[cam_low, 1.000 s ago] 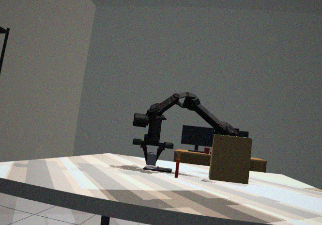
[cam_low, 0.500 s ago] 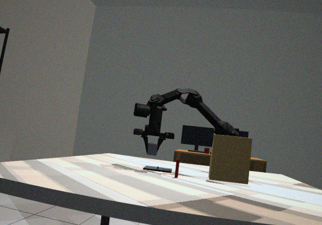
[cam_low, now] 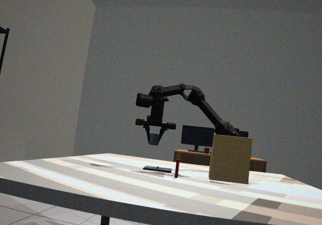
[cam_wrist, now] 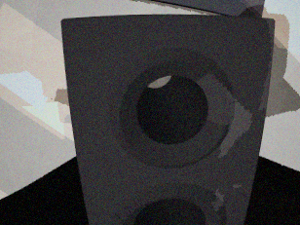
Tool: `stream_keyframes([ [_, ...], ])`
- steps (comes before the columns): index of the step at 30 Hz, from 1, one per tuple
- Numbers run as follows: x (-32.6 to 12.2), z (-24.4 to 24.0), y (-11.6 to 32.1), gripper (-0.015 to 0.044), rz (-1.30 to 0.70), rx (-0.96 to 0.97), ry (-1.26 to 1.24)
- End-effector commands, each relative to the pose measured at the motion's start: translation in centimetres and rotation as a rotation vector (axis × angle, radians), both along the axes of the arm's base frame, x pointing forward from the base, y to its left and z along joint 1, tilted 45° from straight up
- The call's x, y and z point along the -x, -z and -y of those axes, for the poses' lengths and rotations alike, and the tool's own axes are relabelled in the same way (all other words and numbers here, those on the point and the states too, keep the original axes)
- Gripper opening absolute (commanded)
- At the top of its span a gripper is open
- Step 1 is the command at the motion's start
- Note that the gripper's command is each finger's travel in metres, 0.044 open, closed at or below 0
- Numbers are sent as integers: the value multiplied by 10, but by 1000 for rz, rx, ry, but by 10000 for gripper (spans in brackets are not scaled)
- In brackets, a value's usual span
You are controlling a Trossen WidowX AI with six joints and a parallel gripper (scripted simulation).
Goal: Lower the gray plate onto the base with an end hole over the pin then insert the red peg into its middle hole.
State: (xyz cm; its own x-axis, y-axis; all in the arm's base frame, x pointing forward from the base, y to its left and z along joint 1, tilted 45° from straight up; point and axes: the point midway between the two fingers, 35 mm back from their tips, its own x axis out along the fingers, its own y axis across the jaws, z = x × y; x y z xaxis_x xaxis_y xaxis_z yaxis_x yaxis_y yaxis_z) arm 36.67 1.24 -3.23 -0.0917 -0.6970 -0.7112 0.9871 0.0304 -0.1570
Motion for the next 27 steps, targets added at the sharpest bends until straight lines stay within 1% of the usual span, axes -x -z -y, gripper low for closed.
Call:
stream_keyframes([
  [1,0,-4,-4,0,2,-2,9],
  [27,15,73,-23,0,214,14,223],
])
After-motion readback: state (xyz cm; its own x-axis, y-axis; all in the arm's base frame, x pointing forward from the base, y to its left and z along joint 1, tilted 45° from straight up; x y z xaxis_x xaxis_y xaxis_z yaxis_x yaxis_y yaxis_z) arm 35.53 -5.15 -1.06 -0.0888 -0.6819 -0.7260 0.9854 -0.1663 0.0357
